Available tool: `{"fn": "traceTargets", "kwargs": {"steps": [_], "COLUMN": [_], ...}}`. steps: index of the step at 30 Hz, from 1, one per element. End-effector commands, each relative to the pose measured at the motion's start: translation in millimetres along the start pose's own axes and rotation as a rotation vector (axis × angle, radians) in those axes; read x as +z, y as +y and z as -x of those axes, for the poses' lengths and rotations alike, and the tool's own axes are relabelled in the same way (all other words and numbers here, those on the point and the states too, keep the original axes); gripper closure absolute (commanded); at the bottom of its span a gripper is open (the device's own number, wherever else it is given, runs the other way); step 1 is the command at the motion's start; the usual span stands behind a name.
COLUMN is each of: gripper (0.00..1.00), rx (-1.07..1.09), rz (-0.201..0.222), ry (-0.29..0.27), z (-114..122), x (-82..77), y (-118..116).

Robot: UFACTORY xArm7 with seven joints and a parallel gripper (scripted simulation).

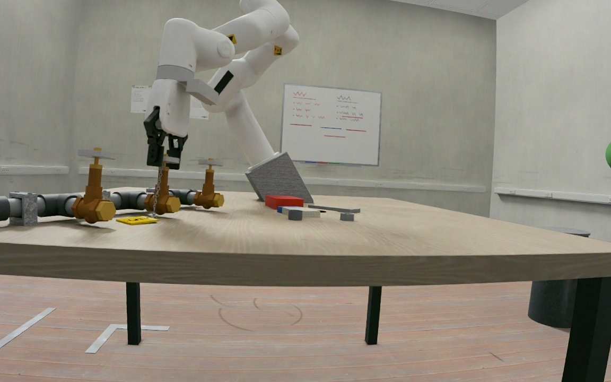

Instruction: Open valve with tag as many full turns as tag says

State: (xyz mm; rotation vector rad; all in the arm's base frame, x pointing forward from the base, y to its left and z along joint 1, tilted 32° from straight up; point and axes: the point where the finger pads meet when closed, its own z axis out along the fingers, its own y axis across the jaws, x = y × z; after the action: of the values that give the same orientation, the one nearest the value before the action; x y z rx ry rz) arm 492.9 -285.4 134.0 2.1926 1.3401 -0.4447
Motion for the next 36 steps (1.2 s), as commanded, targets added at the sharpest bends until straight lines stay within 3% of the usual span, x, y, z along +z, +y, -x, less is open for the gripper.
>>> {"fn": "traceTargets", "kwargs": {"steps": [1, 10, 11, 36], "gripper": [1.0, 1.0, 0.0, 0.0], "rx": [-0.168, -0.202, -0.202, -0.202], "rz": [0.021, 0.022, 0.022, 0.022], "ry": [0.032, 0.032, 0.032, 0.032], "z": [-1.3, -1.3, -1.3, -1.3], "x": [-2.5, -2.5, -2.5, -2.5], "y": [1.9, 1.9, 1.9, 1.9]}}
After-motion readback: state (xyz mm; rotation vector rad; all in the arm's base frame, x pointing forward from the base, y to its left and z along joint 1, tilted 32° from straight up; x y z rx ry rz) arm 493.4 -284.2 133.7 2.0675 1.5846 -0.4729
